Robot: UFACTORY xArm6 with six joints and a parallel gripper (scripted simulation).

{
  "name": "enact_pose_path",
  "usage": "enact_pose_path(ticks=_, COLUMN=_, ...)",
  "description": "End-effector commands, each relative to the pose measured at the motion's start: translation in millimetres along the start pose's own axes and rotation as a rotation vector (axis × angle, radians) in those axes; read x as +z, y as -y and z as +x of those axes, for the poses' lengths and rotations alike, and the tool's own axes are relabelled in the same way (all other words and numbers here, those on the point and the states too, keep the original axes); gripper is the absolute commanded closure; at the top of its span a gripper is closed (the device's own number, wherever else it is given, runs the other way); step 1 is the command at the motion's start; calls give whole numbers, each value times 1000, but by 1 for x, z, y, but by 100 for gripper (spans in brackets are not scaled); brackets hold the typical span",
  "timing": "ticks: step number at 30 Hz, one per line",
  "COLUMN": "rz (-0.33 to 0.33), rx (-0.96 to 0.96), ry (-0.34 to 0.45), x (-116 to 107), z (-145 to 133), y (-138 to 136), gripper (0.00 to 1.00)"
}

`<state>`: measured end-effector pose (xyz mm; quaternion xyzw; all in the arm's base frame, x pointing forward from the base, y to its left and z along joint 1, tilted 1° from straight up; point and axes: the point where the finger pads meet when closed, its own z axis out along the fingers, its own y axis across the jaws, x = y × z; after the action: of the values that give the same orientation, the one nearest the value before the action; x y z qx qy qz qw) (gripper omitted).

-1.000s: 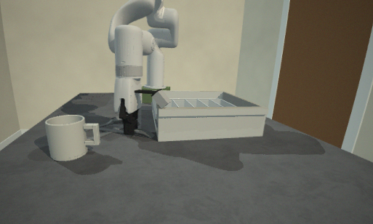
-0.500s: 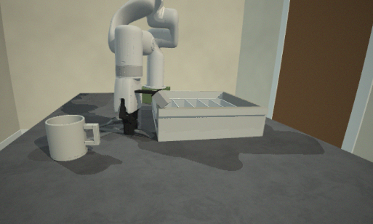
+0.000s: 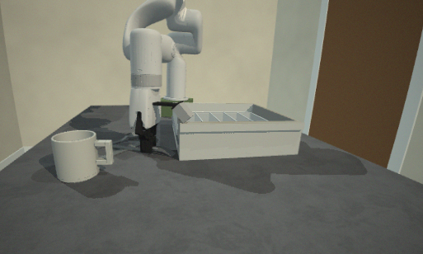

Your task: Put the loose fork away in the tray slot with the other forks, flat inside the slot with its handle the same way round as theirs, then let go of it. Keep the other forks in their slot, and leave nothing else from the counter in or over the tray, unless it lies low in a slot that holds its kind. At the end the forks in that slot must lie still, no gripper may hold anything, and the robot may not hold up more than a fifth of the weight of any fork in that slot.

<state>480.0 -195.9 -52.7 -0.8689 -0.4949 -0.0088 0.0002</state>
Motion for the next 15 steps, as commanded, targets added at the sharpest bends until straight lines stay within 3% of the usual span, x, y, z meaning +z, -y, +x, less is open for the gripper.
enact_pose_path(ticks=1, rz=9, rx=1, ry=2, x=4, z=-1, y=3, gripper=97)
enact_pose_path(ticks=15, rz=9, rx=1, ry=2, x=-19, z=-1, y=3, gripper=97)
